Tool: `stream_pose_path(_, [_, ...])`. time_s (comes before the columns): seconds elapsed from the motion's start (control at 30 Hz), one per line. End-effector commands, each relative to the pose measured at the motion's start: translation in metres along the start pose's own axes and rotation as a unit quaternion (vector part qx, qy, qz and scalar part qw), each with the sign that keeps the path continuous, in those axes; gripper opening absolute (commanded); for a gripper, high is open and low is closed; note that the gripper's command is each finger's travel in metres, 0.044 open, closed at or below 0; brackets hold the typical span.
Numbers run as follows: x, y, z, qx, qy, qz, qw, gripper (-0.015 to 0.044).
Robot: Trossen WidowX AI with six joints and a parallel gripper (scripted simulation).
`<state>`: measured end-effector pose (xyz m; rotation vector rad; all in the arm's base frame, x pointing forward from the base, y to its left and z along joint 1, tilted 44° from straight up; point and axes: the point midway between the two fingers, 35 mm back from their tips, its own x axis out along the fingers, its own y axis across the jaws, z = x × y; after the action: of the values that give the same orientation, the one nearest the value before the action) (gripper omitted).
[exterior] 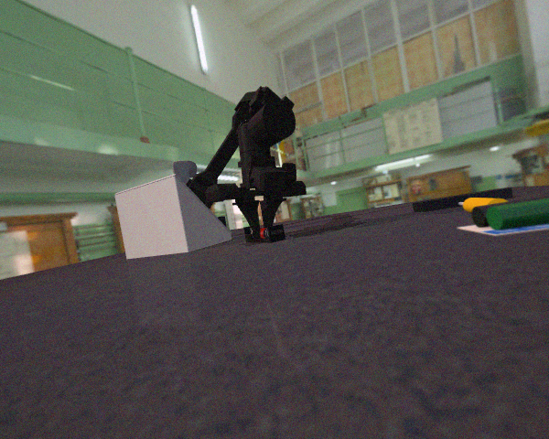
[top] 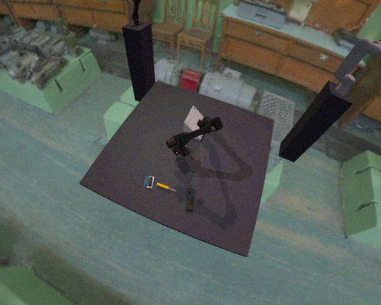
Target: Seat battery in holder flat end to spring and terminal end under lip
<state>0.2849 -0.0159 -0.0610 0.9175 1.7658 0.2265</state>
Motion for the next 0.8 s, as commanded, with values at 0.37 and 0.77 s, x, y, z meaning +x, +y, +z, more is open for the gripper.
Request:
stream_pose_path(0.37, [0.0010, 0.0018, -0.0126, 0.001, -0.004, 0.000, 1.000, 0.0061])
stream_pose_path(0.77, [0.0011, 0.0019, -0.0126, 0.002, -0.001, -0.001, 1.000, 0.0061])
